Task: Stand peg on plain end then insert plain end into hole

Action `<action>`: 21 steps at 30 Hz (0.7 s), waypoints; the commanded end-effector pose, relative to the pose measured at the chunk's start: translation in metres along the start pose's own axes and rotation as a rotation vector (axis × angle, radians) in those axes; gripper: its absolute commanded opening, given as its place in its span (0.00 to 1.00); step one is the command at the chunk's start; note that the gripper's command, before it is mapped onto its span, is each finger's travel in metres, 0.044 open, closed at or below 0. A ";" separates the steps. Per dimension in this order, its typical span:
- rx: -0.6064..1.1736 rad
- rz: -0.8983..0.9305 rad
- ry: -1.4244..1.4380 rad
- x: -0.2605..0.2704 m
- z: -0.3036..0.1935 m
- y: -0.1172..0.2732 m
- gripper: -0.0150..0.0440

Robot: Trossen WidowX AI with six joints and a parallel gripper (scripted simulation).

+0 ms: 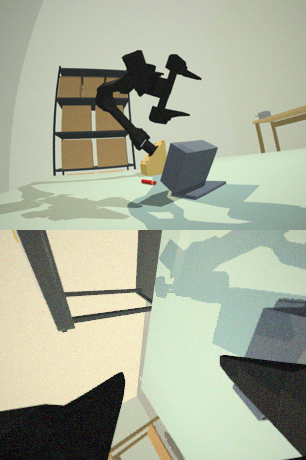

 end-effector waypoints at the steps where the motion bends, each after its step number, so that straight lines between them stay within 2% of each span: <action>1: 0.055 -0.072 0.079 -0.008 -0.017 0.000 1.00; 21: 0.296 -0.359 0.453 -0.054 -0.066 0.014 1.00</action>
Point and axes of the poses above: the point midway between the two fingers, 35 mm back from their tips, its own y axis back along the fingers, its own x axis across the jaws, z = x × y, the point moved 7 cm from there along y, back along the fingers, and after that the axes turned 15 degrees about y, right-handed, at the moved point
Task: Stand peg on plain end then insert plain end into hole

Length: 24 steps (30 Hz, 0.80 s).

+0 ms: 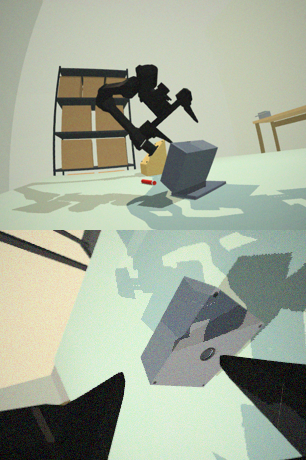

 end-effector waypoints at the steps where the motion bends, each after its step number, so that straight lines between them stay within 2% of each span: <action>1: 0.055 -0.060 0.090 -0.008 -0.014 -0.001 1.00; 24: 0.442 -0.315 0.682 -0.056 -0.086 0.010 1.00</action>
Point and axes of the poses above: the point midway between the two fingers, 35 mm back from their tips, its own y axis back along the fingers, its own x axis across the jaws, z = x × y, the point moved 7 cm from there along y, back along the fingers, and after that the axes turned 15 degrees about y, right-handed, at the moved point
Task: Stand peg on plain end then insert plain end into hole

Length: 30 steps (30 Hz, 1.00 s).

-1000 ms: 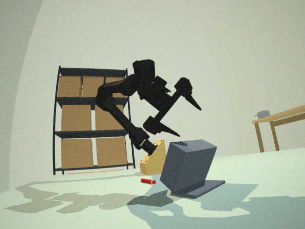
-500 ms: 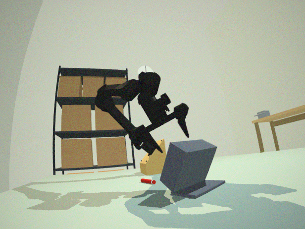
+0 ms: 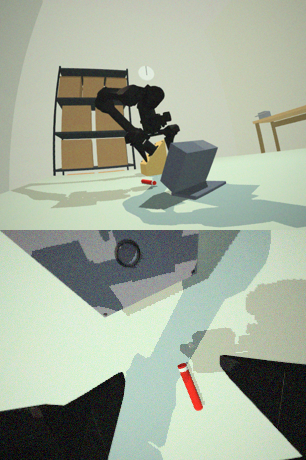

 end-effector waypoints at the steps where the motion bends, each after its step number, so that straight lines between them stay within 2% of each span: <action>1: 0.066 -0.033 0.110 0.000 -0.015 -0.003 1.00; 7: 0.142 -0.064 0.239 0.000 -0.030 -0.005 1.00; 30: 0.140 -0.061 0.239 -0.003 -0.031 -0.034 1.00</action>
Point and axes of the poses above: the point midway between the two fingers, 35 mm back from their tips, its own y axis back along the fingers, its own x axis across the jaws, z = x × y, the point moved 7 cm from there along y, back along the fingers, and after that the axes turned 15 degrees about y, right-handed, at the moved point
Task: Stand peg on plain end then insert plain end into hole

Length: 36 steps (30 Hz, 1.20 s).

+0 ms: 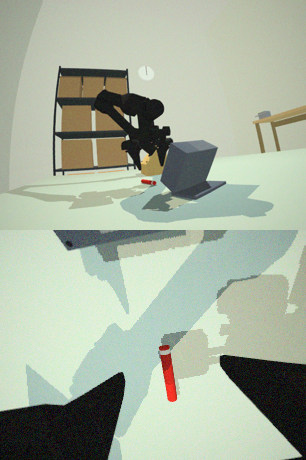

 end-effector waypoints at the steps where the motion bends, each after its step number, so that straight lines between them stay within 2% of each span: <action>1: 0.009 -0.001 0.011 0.002 -0.001 -0.008 1.00; 31: 0.013 -0.006 0.011 0.002 -0.005 -0.053 1.00; 36: 0.013 -0.006 0.011 0.002 -0.005 -0.053 0.78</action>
Point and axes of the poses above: the point midway between the two fingers, 35 mm back from their tips, its own y axis back along the fingers, its own x axis across the jaws, z = x × y, the point moved 7 cm from there along y, back along the fingers, and after that the axes turned 15 degrees about y, right-handed, at the moved point
